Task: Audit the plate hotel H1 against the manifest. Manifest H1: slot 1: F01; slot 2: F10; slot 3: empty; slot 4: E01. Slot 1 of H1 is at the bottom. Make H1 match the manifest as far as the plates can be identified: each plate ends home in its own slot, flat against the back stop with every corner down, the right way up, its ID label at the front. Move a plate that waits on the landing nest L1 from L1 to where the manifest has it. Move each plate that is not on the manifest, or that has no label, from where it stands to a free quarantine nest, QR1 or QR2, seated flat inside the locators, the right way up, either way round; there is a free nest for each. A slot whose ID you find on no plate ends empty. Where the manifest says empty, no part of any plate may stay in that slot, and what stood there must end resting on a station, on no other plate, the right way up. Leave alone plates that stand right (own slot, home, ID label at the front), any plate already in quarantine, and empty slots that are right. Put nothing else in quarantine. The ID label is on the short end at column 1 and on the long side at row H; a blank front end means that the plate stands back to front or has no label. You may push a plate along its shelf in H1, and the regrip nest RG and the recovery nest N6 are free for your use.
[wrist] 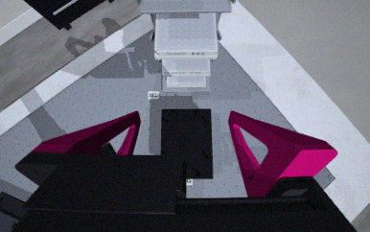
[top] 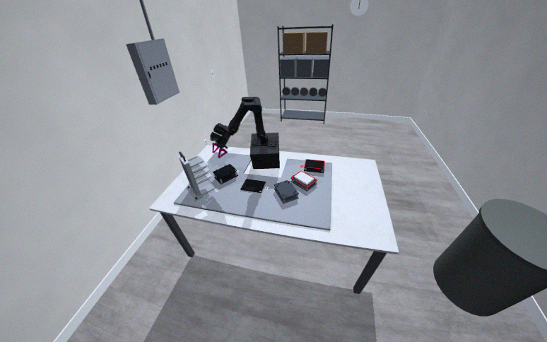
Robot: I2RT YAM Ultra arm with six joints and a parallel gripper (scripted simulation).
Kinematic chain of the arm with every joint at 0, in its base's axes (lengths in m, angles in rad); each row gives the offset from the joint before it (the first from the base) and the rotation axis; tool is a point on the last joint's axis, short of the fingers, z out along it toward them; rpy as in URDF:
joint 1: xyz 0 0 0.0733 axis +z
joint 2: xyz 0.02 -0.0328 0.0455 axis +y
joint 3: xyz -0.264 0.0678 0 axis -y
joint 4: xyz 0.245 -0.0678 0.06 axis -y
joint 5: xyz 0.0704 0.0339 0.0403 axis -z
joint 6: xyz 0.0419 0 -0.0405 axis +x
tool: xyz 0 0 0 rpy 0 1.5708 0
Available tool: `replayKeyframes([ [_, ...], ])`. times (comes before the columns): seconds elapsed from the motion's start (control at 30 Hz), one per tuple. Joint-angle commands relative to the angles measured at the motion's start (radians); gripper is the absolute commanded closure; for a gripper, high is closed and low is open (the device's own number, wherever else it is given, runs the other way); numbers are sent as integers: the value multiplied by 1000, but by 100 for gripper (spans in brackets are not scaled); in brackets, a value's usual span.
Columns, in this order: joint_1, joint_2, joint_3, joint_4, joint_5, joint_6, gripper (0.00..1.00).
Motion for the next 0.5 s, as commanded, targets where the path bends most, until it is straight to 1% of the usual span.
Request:
replayKeyframes([
  [0.0,-2,-4,4,31,2,3,0],
  [0.43,20,70,-36,153,19,19,0],
  [0.47,23,75,-31,154,21,22,0],
])
